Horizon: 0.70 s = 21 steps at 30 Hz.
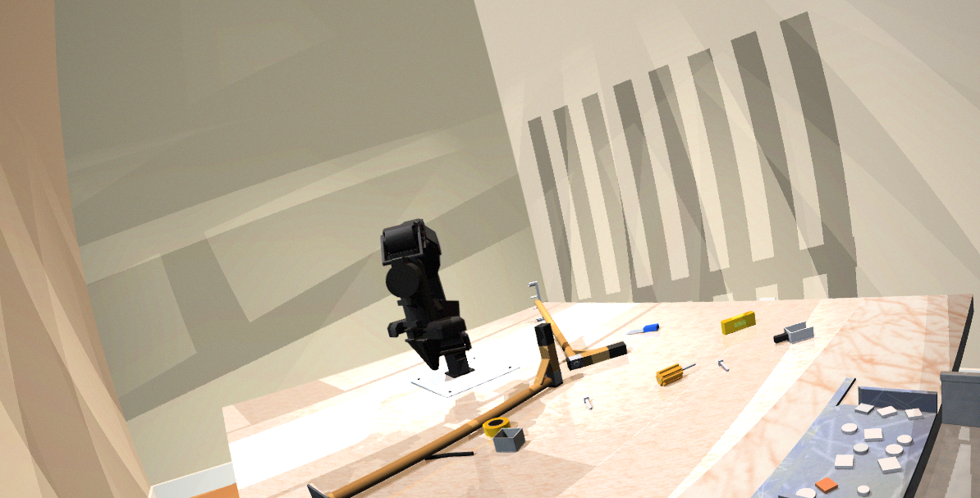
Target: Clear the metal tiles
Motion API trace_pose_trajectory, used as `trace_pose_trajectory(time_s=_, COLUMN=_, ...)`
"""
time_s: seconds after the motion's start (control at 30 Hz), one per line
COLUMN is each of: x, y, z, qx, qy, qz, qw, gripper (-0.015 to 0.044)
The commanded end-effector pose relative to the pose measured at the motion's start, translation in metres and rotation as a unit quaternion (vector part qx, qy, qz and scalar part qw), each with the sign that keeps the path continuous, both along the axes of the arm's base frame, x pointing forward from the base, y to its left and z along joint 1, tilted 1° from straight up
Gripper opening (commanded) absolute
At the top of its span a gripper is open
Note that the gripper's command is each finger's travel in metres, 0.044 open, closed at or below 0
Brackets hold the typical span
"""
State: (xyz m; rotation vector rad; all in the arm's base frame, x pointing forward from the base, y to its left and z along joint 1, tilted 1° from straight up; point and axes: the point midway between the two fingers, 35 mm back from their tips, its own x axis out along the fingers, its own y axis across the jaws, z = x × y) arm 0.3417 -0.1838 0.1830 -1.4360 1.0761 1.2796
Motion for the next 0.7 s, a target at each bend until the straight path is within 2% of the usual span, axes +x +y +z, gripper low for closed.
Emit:
trace_pose_trajectory(time_s=0.0, x=0.001, y=0.000, z=-0.009, qx=0.003, qy=0.003, qz=0.005, qw=1.000, gripper=0.0000)
trace_pose_trajectory(time_s=0.67, x=0.006, y=-0.002, z=-0.052, qx=0.004, qy=0.008, qz=0.014, qw=1.000, gripper=0.0000)
